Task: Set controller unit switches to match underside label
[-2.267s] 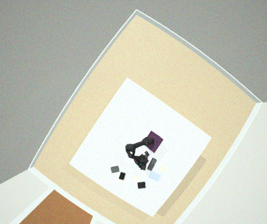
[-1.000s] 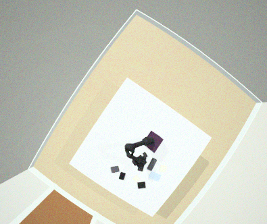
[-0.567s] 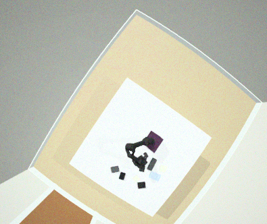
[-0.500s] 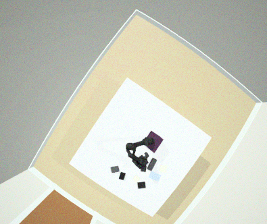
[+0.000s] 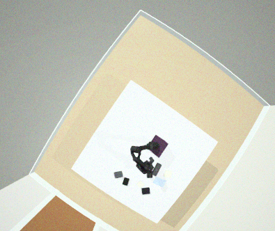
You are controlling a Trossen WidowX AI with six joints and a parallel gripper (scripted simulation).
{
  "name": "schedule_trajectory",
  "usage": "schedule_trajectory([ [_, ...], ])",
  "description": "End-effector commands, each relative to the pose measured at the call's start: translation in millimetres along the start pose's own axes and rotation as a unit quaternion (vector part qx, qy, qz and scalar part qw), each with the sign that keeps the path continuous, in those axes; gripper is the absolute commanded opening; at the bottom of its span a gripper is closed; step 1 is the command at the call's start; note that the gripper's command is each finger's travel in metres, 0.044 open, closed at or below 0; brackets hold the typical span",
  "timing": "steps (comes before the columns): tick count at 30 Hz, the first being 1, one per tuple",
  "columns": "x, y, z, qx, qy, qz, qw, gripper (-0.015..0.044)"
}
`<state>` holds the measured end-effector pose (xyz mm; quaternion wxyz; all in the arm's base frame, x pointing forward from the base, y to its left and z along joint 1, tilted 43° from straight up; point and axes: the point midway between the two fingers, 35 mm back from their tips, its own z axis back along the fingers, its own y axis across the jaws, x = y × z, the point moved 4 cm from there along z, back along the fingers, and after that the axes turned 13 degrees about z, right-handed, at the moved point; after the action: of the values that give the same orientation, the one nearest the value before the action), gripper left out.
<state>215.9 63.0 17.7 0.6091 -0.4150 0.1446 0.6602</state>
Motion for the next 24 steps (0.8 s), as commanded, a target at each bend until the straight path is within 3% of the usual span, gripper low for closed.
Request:
schedule_trajectory([
  [1,-9.5,-16.1,-3.1,-0.006,-0.012,0.027,1.0,0.0],
  [24,-10.7,-17.7,-4.8,-0.006,-0.018,0.06,0.998,0.0],
])
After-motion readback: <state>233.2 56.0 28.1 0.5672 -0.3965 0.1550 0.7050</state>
